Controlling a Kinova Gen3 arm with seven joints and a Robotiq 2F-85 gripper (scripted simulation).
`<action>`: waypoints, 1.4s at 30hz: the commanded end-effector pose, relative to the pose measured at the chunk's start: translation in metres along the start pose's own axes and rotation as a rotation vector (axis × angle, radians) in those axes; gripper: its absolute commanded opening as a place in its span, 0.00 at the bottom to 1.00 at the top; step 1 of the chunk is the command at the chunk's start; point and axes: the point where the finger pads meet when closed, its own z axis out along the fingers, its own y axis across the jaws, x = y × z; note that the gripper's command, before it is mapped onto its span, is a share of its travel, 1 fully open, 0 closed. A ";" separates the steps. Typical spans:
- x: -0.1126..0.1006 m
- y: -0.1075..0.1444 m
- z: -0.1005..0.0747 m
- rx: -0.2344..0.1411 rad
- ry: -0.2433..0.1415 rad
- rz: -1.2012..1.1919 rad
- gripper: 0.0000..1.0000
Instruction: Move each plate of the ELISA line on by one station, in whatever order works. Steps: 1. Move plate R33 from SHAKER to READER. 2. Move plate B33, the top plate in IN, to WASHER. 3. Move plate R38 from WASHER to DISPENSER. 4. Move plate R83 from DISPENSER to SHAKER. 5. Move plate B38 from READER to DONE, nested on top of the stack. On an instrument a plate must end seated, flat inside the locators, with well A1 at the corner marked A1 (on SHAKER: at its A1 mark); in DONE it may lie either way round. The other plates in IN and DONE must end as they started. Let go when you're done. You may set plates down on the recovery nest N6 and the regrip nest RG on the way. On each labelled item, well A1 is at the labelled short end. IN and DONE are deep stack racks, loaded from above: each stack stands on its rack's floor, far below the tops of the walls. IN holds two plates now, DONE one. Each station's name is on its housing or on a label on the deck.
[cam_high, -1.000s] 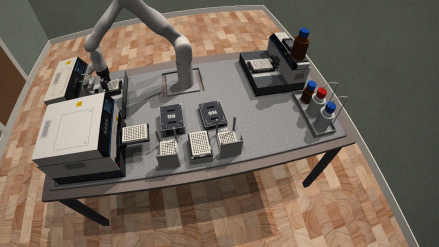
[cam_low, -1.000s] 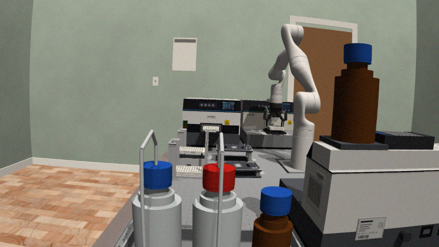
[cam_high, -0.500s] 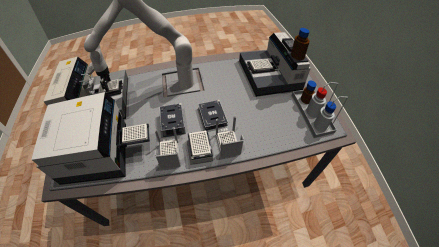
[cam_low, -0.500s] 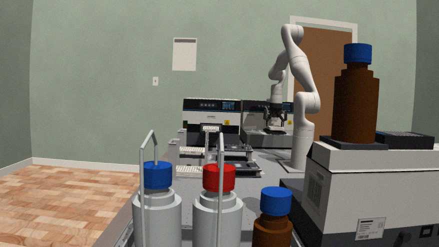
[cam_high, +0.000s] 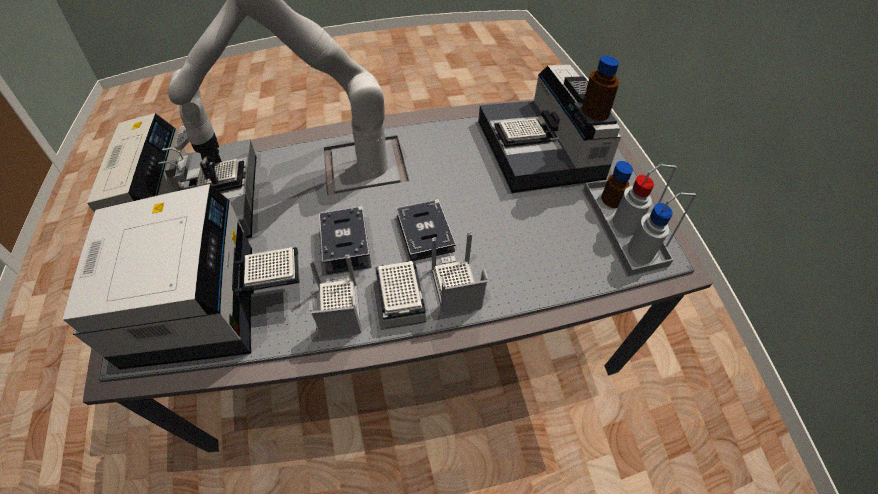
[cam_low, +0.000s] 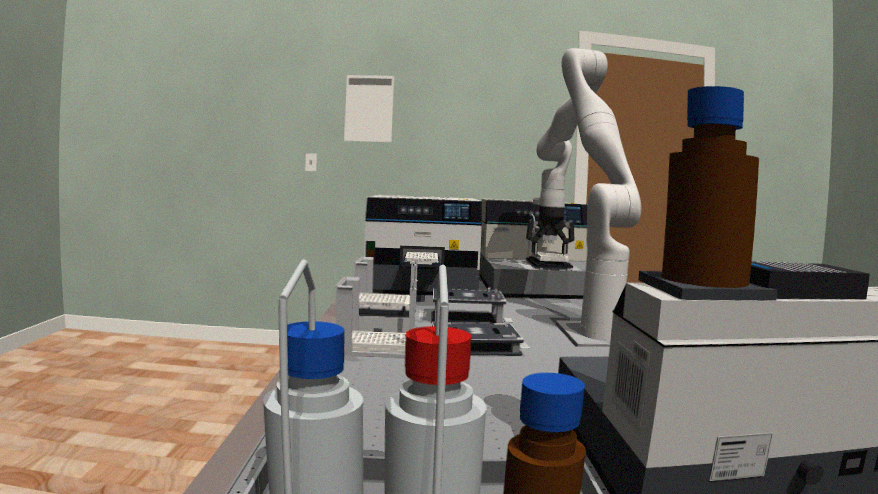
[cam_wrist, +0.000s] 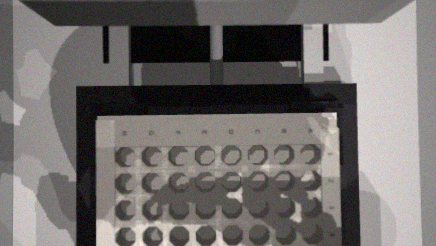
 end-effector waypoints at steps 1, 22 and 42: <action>-0.001 -0.002 0.003 0.008 -0.002 0.003 0.94; -0.001 -0.002 0.009 0.008 -0.001 0.003 0.94; -0.001 -0.001 0.008 0.003 -0.001 0.001 1.00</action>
